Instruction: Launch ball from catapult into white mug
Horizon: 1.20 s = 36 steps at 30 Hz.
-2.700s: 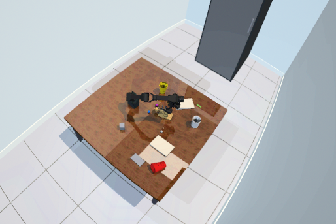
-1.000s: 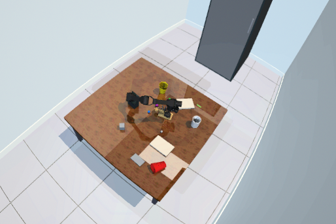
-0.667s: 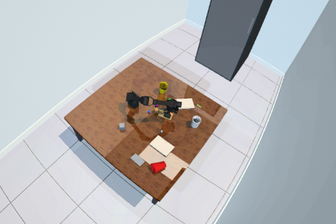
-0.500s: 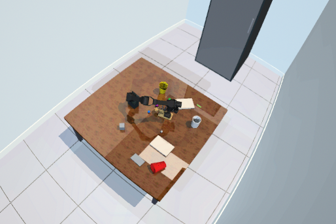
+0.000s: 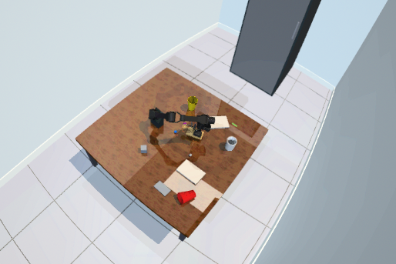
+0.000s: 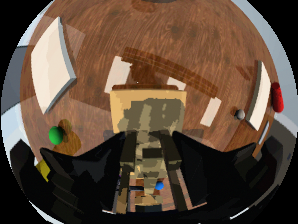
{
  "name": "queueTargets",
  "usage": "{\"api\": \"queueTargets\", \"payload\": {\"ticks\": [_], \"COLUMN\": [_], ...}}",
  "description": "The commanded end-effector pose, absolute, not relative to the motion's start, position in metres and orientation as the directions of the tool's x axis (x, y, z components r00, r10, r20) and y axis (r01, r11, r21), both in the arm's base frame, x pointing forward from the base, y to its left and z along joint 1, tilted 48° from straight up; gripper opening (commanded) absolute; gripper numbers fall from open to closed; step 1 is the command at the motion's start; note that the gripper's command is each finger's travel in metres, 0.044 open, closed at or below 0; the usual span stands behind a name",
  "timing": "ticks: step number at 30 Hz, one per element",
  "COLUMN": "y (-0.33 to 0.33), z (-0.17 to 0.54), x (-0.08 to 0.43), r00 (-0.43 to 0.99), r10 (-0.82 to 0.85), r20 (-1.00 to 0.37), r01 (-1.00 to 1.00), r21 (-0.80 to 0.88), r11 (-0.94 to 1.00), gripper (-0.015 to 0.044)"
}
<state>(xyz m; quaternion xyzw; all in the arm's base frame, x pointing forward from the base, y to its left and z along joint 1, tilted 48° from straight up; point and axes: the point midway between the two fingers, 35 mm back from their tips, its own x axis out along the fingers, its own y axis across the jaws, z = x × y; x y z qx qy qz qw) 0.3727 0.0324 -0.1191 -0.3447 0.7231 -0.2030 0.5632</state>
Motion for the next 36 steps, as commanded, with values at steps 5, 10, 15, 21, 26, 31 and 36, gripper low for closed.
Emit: {"api": "queueTargets", "payload": {"ticks": [5, 10, 15, 21, 26, 31, 36], "y": [0.046, 0.040, 0.035, 0.027, 0.022, 0.016, 0.012], "z": [-0.109, -0.114, -0.120, -0.127, -0.133, -0.138, -0.139], "x": [0.379, 0.379, 0.378, 0.378, 0.377, 0.376, 0.375], "r00": [-0.105, -0.105, -0.105, -0.104, -0.104, -0.104, -0.114], "r10": [-0.723, -0.723, -0.724, -0.724, -0.724, -0.725, -0.724], "r20": [-0.683, -0.682, -0.682, -0.682, -0.681, -0.681, -0.681], "r01": [-0.267, -0.268, -0.268, -0.269, -0.270, -0.270, -0.260], "r21": [-0.681, -0.681, -0.681, -0.681, -0.682, -0.682, -0.683], "r11": [0.682, 0.682, 0.681, 0.681, 0.680, 0.679, 0.683], "gripper": [0.0000, 0.0000, 0.0000, 0.0000, 0.0000, 0.0000, 0.0000]}}
